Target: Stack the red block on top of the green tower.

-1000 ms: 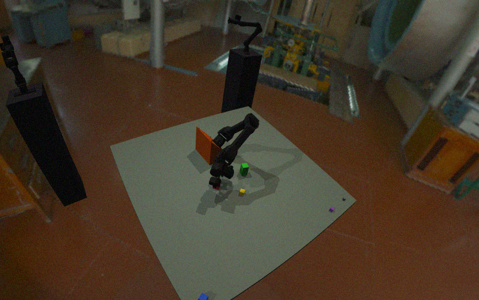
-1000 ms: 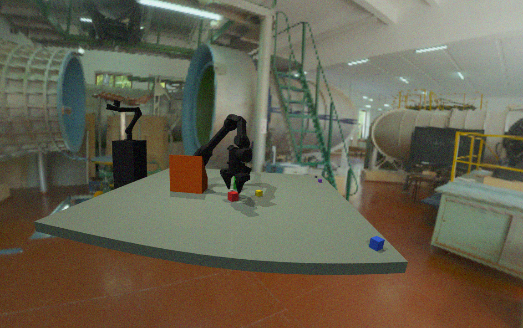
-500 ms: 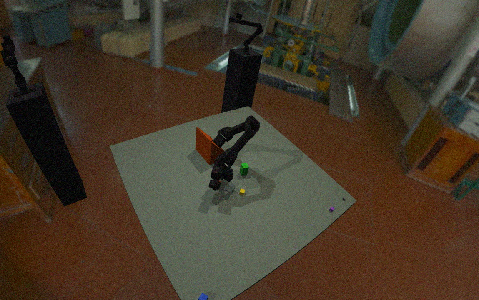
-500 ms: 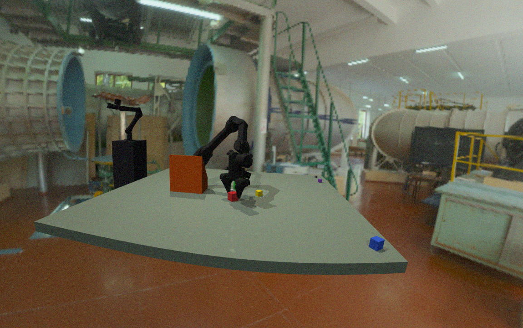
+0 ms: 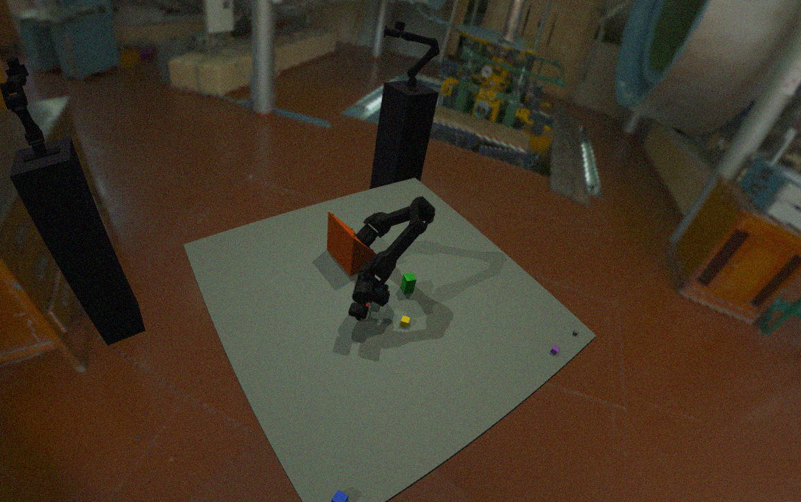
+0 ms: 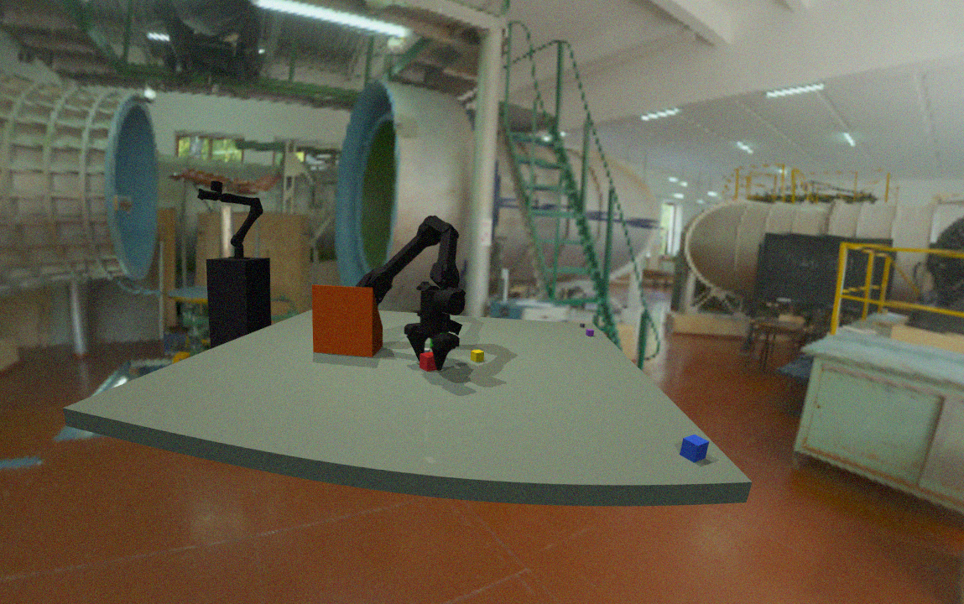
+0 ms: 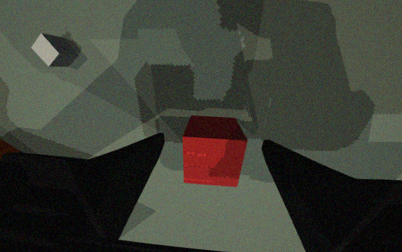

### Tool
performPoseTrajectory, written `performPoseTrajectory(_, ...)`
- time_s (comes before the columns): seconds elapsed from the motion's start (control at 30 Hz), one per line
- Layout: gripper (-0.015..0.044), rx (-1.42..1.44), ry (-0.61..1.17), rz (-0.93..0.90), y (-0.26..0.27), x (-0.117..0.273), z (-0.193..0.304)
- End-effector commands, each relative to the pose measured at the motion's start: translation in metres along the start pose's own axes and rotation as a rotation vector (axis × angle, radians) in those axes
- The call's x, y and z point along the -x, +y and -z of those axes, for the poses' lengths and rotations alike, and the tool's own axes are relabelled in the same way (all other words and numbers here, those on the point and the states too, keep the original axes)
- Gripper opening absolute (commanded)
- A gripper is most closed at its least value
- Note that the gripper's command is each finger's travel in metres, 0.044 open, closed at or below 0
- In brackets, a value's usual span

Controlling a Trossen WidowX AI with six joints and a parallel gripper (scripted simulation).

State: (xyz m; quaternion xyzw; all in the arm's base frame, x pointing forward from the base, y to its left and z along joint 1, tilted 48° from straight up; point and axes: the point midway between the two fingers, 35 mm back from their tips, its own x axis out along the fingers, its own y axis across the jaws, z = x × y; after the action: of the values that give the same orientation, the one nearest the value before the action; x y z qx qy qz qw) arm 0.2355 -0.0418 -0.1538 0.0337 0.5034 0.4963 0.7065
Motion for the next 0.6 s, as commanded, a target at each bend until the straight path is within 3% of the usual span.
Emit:
performPoseTrajectory(0.0,0.0440,-0.003,-0.002,-0.005,0.0009,-0.0021,-0.0002)
performPoseTrajectory(0.23,0.0440,-0.003,-0.002,-0.005,0.0008,-0.0007,-0.0001)
performPoseTrajectory(0.57,0.0177,-0.003,-0.002,-0.005,0.0008,-0.0007,-0.0001)
